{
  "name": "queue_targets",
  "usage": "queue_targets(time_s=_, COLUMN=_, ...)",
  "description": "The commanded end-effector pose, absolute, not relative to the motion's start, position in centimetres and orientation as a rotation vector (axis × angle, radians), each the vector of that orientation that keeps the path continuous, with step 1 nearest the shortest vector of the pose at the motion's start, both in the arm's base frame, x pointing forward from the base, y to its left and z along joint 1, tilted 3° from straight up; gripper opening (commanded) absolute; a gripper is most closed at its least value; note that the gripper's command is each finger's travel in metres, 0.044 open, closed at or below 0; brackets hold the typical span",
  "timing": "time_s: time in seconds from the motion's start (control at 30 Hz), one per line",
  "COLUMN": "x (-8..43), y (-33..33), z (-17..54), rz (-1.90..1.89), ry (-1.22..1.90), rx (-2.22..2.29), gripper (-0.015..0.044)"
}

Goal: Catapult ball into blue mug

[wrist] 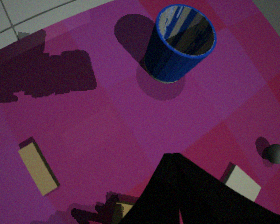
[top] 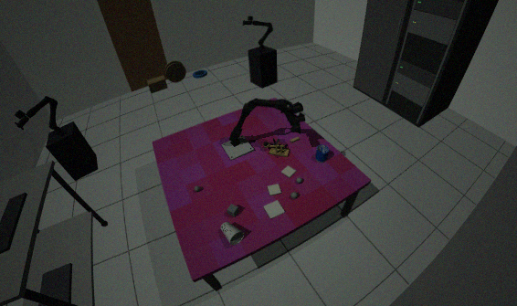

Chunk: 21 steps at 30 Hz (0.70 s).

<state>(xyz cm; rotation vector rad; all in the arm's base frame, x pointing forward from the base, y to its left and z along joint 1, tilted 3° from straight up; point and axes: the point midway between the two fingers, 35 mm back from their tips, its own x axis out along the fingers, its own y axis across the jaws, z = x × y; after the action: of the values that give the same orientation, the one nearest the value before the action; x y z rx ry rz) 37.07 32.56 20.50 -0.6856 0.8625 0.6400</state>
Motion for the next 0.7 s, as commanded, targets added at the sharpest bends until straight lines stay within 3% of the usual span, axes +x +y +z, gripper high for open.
queue_targets(time_s=0.0, x=35.3, y=32.1, z=19.9, rz=0.655, ry=0.887, rx=-0.78, gripper=0.0)
queue_targets(time_s=0.67, x=25.6, y=28.7, z=14.7, rz=0.777, ry=1.058, rx=-1.393, gripper=0.0)
